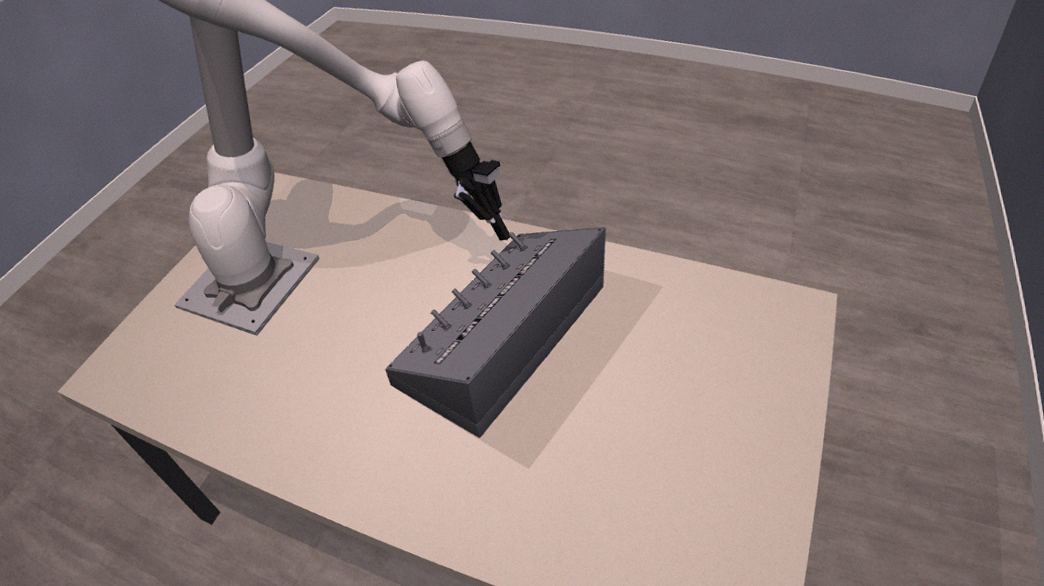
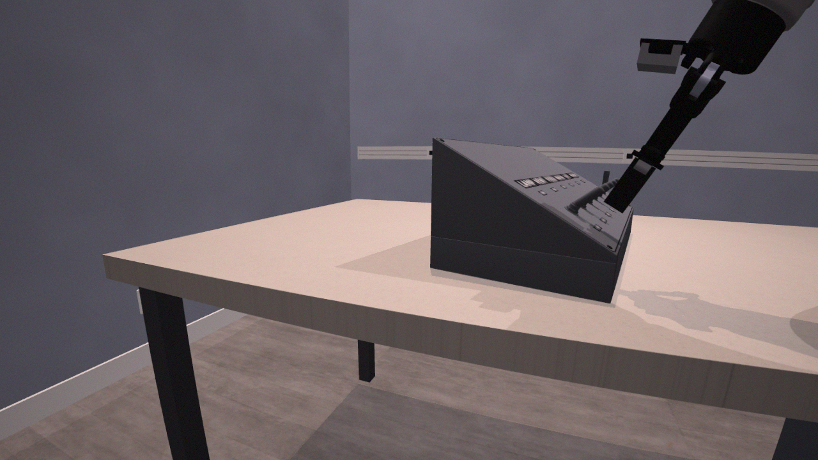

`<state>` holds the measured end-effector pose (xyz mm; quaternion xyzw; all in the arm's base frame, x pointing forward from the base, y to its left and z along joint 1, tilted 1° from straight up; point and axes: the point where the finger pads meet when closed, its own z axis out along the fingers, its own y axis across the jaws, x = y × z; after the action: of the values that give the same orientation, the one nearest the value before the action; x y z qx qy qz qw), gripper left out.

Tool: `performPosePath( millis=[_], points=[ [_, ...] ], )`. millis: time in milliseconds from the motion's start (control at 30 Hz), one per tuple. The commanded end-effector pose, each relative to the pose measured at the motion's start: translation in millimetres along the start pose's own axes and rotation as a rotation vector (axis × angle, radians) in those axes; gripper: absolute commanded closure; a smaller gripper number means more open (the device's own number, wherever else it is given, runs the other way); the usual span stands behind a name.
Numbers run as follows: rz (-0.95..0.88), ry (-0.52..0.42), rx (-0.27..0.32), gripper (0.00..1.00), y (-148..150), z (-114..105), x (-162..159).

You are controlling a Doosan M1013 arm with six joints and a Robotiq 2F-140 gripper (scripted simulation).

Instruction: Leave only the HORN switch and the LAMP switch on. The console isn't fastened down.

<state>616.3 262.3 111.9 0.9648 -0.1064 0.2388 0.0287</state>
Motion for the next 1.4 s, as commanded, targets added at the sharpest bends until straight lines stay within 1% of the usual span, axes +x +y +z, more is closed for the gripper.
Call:
performPosePath(
  millis=[0,633,1367],
  points=[
    [0.006,-0.006,-0.004,0.9,1,2,4],
    [0.006,-0.006,-0.003,0.9,1,2,20],
    [0.006,-0.006,-0.003,0.9,1,2,26]
  ],
)
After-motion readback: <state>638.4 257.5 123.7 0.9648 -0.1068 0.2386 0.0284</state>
